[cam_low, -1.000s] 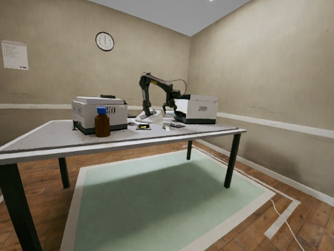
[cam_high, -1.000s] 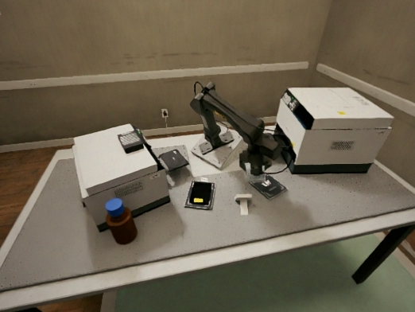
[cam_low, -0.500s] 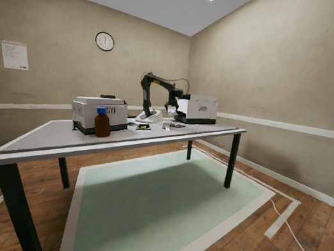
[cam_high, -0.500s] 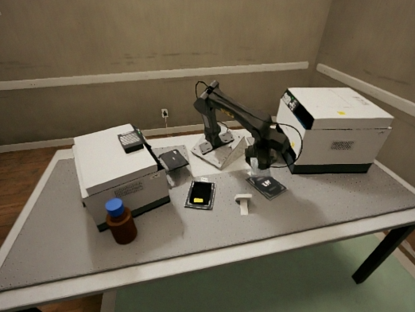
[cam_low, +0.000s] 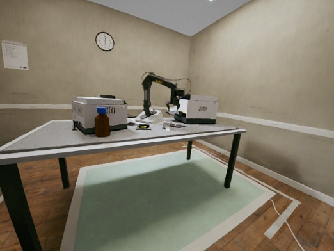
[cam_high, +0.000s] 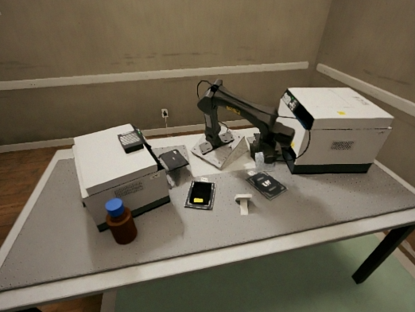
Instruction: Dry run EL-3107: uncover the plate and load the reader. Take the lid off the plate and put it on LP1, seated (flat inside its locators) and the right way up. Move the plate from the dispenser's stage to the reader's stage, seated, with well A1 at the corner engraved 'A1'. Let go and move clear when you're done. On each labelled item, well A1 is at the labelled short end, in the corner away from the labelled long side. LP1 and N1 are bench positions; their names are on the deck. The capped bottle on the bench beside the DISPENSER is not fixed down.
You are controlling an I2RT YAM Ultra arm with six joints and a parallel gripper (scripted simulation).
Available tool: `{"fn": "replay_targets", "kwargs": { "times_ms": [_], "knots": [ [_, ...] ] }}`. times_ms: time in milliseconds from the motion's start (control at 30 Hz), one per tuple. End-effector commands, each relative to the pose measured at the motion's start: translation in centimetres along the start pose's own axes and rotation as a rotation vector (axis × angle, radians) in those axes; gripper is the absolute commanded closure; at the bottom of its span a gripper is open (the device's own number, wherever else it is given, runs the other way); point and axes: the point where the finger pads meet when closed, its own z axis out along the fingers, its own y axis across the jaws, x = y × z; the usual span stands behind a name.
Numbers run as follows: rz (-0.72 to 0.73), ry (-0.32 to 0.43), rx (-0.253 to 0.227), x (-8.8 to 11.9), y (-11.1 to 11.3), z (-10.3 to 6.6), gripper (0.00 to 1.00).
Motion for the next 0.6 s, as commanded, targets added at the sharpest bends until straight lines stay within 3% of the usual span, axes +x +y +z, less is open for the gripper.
{"fn": "replay_targets", "kwargs": {
  "times_ms": [0,33,67,233,333,567],
  "knots": [
    [0.014,-0.029,-0.032,0.5,1.1,-1.7,0.14],
    [0.014,-0.028,-0.035,0.7,1.3,-1.8,0.14],
    [0.001,-0.025,-0.003,1.0,1.5,-1.1,0.14],
    [-0.006,-0.027,0.005,1.7,1.8,-1.1,0.14],
    [-0.001,-0.033,-0.016,2.3,2.2,-1.8,0.14],
    [-0.021,-0.034,0.022,4.1,3.1,-1.1,0.14]
  ]
}}
